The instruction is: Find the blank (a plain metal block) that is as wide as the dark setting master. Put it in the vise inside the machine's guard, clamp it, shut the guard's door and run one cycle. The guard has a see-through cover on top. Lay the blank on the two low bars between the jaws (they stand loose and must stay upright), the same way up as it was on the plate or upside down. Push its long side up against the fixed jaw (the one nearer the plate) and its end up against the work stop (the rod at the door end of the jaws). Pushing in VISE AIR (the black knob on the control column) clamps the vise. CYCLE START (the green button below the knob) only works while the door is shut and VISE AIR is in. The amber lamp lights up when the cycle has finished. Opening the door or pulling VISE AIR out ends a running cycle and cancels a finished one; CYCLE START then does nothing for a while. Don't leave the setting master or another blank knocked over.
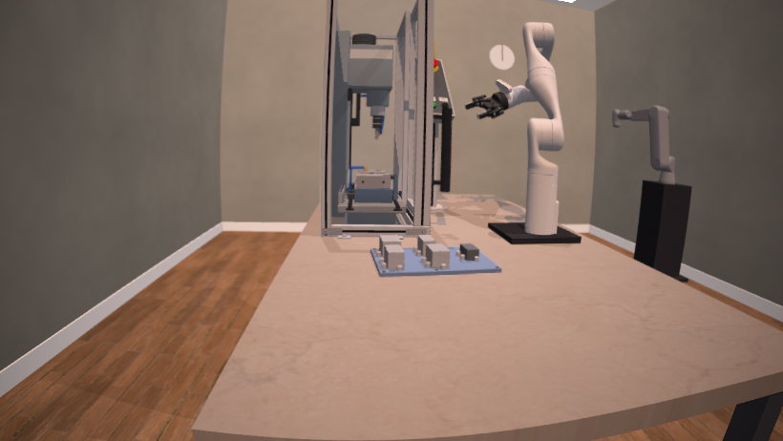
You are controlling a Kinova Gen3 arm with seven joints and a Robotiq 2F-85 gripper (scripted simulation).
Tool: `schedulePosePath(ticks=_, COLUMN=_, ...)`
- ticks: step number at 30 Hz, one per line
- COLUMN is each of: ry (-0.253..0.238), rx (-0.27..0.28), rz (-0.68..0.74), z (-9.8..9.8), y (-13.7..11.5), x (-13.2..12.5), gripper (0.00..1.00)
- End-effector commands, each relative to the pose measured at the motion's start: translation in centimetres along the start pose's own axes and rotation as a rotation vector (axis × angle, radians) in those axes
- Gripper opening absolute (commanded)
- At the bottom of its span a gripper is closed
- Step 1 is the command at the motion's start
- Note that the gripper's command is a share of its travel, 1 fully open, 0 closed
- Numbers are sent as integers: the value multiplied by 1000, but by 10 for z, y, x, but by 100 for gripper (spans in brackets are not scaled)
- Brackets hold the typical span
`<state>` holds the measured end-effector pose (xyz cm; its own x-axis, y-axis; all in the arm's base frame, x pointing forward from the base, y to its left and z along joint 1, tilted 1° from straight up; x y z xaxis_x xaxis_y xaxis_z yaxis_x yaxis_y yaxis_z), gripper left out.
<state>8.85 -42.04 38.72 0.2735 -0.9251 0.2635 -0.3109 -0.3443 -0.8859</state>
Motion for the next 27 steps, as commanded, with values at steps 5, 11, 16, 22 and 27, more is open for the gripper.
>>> schedulePosePath(ticks=5, ry=1, rx=0, rz=-2, z=0, y=-1, x=0, gripper=100)
schedulePosePath(ticks=11, ry=1, rx=0, rz=-2, z=0, y=-1, x=0, gripper=100)
schedulePosePath(ticks=16, ry=1, rx=0, rz=-2, z=0, y=-1, x=0, gripper=100)
schedulePosePath(ticks=22, ry=1, rx=0, rz=-2, z=0, y=-1, x=0, gripper=10)
schedulePosePath(ticks=27, ry=1, rx=0, rz=-2, z=0, y=-1, x=0, gripper=10)
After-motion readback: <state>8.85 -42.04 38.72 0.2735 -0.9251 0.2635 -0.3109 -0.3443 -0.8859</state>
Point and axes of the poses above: the point where the finger pads meet when closed, its own z axis out along the fingers, its own x axis across the jaws, y = z × x, the point moved 4 cm from there along -z, back along the fingers, and after that the axes turned 12 degrees about z, right-handed, at the moved point
